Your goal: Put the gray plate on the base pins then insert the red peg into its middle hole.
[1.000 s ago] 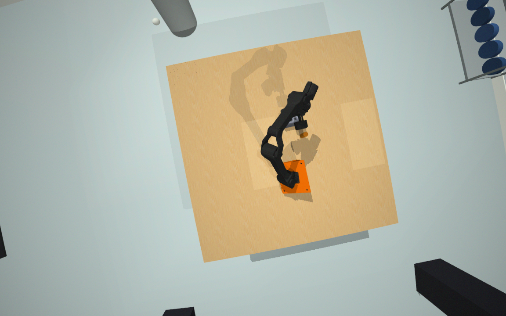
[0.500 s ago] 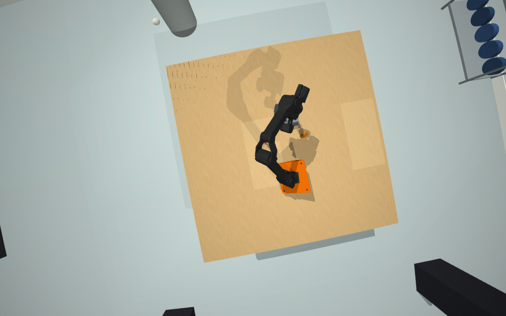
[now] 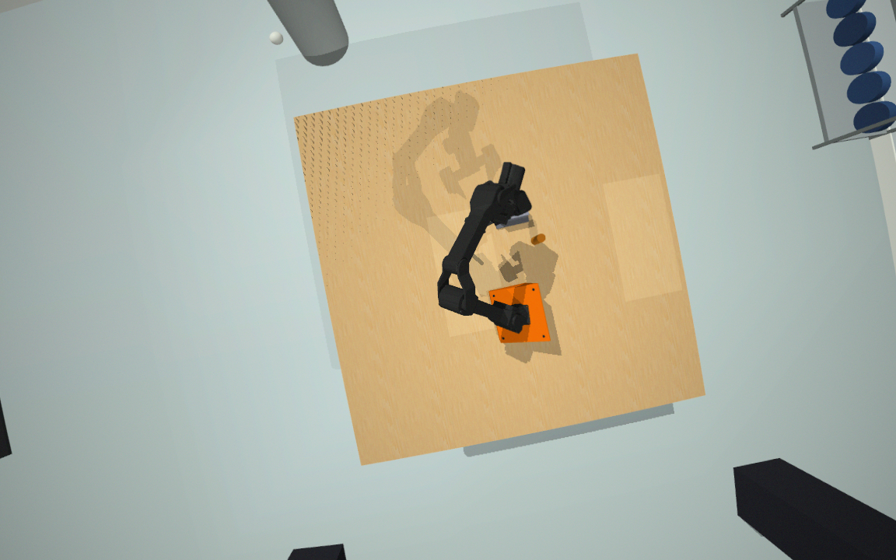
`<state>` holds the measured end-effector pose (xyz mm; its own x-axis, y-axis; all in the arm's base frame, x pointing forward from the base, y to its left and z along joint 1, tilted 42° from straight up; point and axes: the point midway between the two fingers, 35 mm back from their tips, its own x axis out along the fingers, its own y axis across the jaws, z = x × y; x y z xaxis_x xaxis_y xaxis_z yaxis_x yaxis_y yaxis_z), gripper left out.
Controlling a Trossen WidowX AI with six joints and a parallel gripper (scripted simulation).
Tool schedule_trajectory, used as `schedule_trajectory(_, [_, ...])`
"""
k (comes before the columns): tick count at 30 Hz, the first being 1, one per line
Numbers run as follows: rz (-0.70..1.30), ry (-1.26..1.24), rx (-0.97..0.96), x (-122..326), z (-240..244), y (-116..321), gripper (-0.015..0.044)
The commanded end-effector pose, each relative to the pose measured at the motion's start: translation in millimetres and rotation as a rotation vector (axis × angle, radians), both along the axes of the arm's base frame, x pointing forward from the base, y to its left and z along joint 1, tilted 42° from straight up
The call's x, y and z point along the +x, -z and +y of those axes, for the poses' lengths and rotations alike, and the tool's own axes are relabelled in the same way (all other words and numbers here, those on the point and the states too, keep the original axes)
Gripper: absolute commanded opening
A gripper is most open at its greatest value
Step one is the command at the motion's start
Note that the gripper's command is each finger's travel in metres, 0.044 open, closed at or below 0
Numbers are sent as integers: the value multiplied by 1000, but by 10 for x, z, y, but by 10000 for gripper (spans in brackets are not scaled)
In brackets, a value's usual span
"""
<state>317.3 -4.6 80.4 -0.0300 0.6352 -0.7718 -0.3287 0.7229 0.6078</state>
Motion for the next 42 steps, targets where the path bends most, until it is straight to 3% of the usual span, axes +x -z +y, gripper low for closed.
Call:
schedule_trajectory(1, [510, 573, -5, -411, 400, -271, 440])
schedule_trajectory(13, [925, 1057, -30, -771, 636, -439, 440])
schedule_trajectory(30, [933, 1065, -31, -789, 651, -451, 440])
schedule_trajectory(42, [933, 1064, -28, -801, 968, -103, 440])
